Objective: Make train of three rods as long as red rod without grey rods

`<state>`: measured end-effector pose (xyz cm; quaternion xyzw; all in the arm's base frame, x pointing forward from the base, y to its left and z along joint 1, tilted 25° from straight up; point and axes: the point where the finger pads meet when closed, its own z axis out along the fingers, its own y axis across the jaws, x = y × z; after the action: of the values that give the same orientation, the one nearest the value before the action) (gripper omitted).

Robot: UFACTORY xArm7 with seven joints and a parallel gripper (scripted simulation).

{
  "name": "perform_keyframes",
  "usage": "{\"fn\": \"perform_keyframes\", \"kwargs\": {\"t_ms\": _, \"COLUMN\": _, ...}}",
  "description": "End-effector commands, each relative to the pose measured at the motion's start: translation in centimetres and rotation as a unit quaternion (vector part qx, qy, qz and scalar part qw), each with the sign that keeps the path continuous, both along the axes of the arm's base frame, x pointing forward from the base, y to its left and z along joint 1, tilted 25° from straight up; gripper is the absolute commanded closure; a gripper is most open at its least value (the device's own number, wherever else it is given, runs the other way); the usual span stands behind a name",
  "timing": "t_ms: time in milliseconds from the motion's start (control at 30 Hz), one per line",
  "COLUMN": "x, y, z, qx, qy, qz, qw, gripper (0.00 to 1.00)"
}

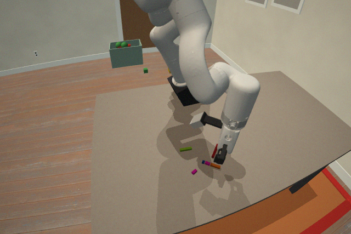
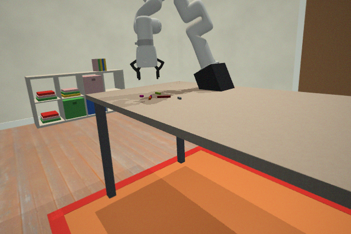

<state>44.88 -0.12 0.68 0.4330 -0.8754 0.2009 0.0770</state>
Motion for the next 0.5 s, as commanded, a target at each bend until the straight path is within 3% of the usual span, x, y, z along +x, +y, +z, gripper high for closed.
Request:
{"fn": "perform_keyframes", "kwargs": {"t_ms": 0, "x": 0.1, "y": 0.3, "z": 0.6, "qx": 0.001, "qy": -0.002, "qz": 0.001, "qw": 1.0, "gripper": 0.0}}
{"fn": "perform_keyframes", "kwargs": {"t_ms": 167, "x": 0.1, "y": 0.7, "z": 1.4, "qx": 0.001, "qy": -0.002, "qz": 0.001, "qw": 1.0, "gripper": 0.0}}
{"fn": "perform_keyframes", "kwargs": {"t_ms": 467, "x": -0.1, "y": 2.6, "z": 5.5, "qx": 0.001, "qy": -0.002, "qz": 0.001, "qw": 1.0, "gripper": 0.0}}
